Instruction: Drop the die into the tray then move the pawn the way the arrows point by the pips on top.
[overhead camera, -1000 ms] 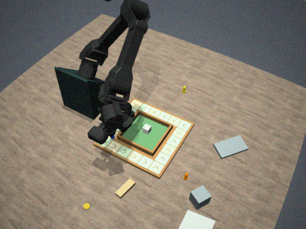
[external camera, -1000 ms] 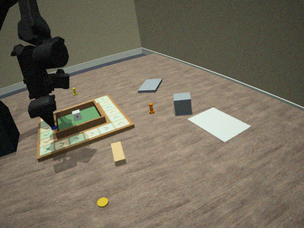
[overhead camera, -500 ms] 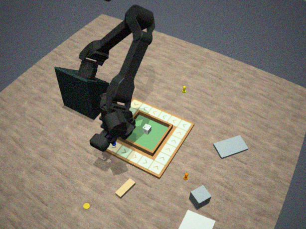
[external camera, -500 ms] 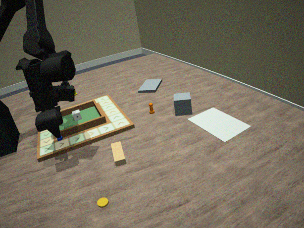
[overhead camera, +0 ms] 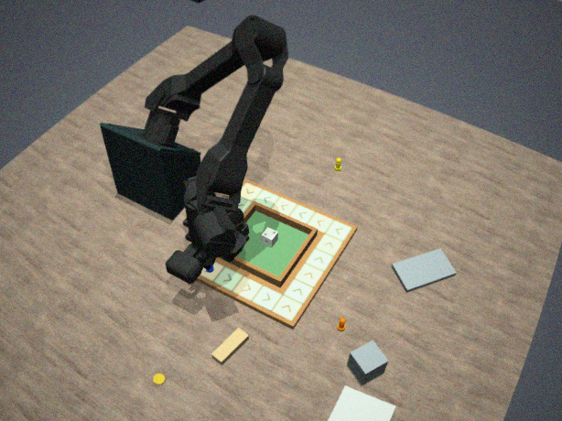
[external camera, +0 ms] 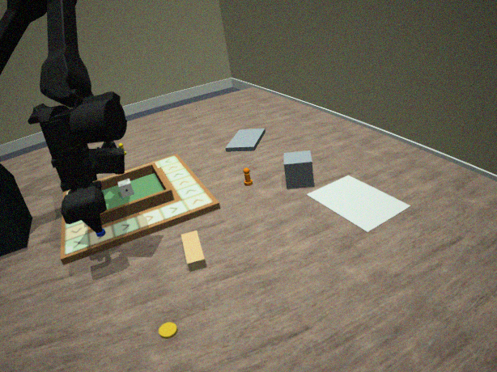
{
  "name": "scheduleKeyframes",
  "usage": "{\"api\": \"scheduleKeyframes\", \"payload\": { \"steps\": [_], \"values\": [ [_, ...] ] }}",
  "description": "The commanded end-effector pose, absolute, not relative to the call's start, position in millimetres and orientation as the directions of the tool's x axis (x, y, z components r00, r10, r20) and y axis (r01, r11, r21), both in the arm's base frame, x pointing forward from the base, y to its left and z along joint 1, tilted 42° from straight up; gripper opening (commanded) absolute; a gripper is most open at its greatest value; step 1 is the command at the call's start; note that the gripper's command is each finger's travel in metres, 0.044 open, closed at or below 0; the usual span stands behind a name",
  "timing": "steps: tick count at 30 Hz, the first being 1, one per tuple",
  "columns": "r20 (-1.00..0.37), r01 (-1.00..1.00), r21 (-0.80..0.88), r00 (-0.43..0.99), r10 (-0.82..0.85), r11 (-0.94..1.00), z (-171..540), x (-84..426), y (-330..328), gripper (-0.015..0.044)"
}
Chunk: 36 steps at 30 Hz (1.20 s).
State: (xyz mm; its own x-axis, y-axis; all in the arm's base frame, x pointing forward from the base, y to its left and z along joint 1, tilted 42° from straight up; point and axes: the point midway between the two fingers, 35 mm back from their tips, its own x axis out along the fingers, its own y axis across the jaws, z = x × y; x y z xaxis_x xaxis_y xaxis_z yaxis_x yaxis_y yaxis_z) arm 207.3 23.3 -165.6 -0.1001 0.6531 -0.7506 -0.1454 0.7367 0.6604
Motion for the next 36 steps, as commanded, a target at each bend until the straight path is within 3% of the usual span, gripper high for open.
{"api": "scheduleKeyframes", "payload": {
  "steps": [1, 14, 18, 31, 36],
  "values": [
    [-0.751, -0.147, 0.660, -0.100, 0.653, 0.737, -165.0, 207.6, 22.8, 0.0105],
    [-0.749, -0.143, 0.662, -0.101, 0.654, 0.736, -128.0, 213.3, -10.8, 0.0440],
    [-0.749, -0.142, 0.662, -0.102, 0.654, 0.736, -120.8, 213.0, -10.5, 0.0440],
    [-0.747, -0.114, 0.665, -0.106, 0.656, 0.738, 2.6, 172.9, 12.2, 0.0440],
    [-0.753, -0.129, 0.658, -0.096, 0.651, 0.742, -11.8, 185.5, 5.6, 0.0440]
  ]
}}
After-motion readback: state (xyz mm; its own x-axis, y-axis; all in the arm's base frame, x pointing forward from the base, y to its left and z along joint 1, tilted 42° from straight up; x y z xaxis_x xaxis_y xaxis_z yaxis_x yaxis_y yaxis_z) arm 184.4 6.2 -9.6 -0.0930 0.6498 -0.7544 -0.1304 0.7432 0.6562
